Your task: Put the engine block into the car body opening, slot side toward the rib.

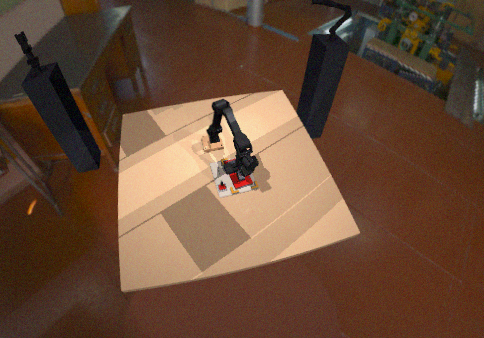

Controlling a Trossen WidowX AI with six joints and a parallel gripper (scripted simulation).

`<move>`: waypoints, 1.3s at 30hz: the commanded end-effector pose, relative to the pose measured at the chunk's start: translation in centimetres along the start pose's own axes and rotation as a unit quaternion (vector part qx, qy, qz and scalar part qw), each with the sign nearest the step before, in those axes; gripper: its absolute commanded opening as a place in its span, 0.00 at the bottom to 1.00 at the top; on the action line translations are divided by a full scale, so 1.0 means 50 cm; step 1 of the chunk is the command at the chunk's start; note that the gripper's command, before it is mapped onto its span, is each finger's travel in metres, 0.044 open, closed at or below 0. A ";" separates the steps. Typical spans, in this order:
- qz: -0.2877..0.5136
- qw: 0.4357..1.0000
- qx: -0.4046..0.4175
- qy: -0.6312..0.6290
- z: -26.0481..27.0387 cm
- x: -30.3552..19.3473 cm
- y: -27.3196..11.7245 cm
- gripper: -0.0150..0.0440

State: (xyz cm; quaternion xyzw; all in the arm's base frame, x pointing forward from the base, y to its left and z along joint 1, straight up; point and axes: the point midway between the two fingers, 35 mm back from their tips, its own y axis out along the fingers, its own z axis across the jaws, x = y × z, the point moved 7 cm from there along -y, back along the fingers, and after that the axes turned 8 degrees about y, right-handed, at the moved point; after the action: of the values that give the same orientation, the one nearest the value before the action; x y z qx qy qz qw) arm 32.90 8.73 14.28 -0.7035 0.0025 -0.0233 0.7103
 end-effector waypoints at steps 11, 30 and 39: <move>-0.001 1.000 -0.001 0.000 0.000 0.000 0.008 0.52; -0.001 1.000 -0.001 0.003 0.000 0.001 0.018 0.52; -0.001 1.000 -0.001 0.003 0.000 0.001 0.023 0.52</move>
State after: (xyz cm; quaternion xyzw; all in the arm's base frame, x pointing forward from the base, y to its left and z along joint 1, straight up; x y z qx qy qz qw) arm 32.95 8.75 13.25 -0.7035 0.0031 -0.0239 0.7103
